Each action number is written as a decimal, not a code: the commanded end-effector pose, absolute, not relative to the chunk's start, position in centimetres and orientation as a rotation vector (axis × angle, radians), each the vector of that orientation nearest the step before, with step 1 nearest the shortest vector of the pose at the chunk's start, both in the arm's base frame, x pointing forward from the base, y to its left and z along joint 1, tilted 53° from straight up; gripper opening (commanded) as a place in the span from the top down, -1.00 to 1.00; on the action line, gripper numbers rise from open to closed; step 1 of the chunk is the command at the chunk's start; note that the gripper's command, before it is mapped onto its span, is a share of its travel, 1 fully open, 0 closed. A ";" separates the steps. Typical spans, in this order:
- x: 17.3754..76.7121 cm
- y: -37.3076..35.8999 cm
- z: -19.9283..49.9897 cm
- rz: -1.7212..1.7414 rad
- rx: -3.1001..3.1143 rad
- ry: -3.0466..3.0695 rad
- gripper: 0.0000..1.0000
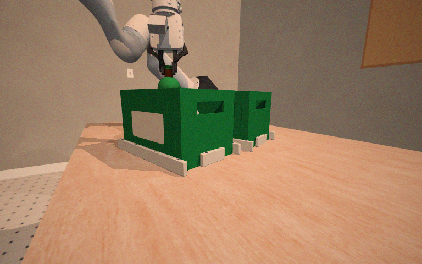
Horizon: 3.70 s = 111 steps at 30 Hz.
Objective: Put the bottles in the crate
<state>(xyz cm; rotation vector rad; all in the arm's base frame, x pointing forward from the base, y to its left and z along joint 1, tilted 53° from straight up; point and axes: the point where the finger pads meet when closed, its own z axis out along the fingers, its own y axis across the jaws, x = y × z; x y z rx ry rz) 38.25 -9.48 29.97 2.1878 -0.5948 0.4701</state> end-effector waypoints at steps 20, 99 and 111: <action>37.8 -6.6 32.3 0.471 2.188 -0.595 1.00; 36.4 1.0 31.1 0.471 2.188 -0.595 1.00; 36.1 2.2 29.5 0.471 2.188 -0.595 1.00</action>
